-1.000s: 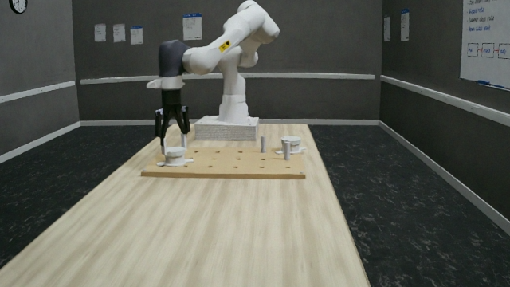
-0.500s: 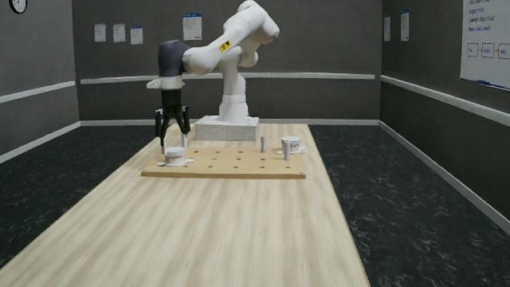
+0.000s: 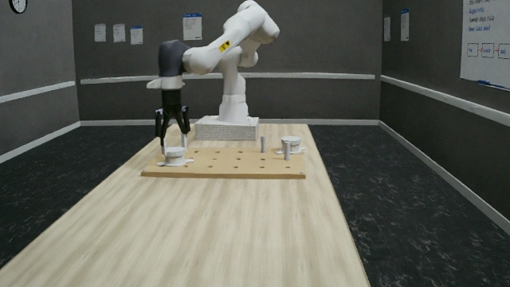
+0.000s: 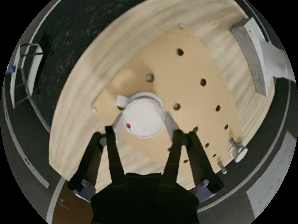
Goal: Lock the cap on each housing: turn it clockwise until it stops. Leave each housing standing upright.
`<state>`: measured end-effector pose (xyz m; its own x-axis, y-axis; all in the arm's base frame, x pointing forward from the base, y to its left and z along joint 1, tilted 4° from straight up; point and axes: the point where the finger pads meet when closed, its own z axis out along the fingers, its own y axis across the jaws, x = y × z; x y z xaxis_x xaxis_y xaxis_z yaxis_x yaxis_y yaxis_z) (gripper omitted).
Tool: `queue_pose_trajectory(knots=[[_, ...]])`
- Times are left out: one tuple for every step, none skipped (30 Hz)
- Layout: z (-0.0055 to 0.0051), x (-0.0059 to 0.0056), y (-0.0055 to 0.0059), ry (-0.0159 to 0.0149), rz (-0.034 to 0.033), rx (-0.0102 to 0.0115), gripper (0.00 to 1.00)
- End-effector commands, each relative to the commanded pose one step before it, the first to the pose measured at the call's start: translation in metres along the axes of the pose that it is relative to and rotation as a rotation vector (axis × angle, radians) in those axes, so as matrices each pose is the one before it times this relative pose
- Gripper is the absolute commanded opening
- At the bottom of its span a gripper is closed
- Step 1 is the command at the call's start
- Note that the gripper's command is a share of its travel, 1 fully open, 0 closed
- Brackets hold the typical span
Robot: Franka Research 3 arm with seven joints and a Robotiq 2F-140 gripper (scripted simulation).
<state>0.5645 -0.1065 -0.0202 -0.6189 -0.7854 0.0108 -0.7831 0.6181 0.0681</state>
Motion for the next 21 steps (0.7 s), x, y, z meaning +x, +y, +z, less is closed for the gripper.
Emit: queue_pose_trajectory(knots=[[0.00111,-0.00173,0.00177,-0.00092,0.00556,-0.00339,0.10],[0.00000,-0.00014,0.00014,0.00000,0.00000,0.00000,0.10],[0.00000,-0.00015,0.00015,0.00000,0.00000,0.00000,0.10],[0.00000,-0.00016,0.00016,0.00000,0.00000,0.00000,0.10],[0.00000,0.00000,0.00000,0.00000,0.00000,0.00000,0.10],[0.00000,0.00000,0.00000,0.00000,0.00000,0.00000,0.10],[0.00000,-0.00017,0.00017,0.00000,0.00000,0.00000,0.10],[0.00000,-0.00018,0.00018,0.00000,0.00000,0.00000,0.10],[0.00000,-0.00019,0.00019,0.00000,0.00000,0.00000,0.10],[0.00000,-0.00020,0.00020,0.00000,0.00000,0.00000,0.10],[0.00000,-0.00021,0.00021,0.00000,0.00000,0.00000,0.10],[0.00000,-0.00022,0.00022,0.00000,0.00000,0.00000,0.10],[0.00000,-0.00023,0.00023,0.00000,0.00000,0.00000,0.10],[0.00000,-0.00024,0.00024,0.00000,0.00000,0.00000,0.10],[0.00000,-0.00025,0.00025,0.00000,0.00000,0.00000,0.10],[0.00000,-0.00026,0.00026,0.00000,0.00000,0.00000,0.10],[0.00000,-0.00027,0.00027,0.00000,0.00000,0.00000,0.10],[0.00000,-0.00029,0.00028,0.00000,0.00000,0.00000,0.10],[0.00000,-0.00030,0.00030,0.00000,0.00000,0.00000,0.10],[0.00000,-0.00031,0.00031,0.00000,0.00000,0.00000,0.10],[0.00000,-0.00032,0.00032,0.00000,0.00000,0.00000,0.10]])
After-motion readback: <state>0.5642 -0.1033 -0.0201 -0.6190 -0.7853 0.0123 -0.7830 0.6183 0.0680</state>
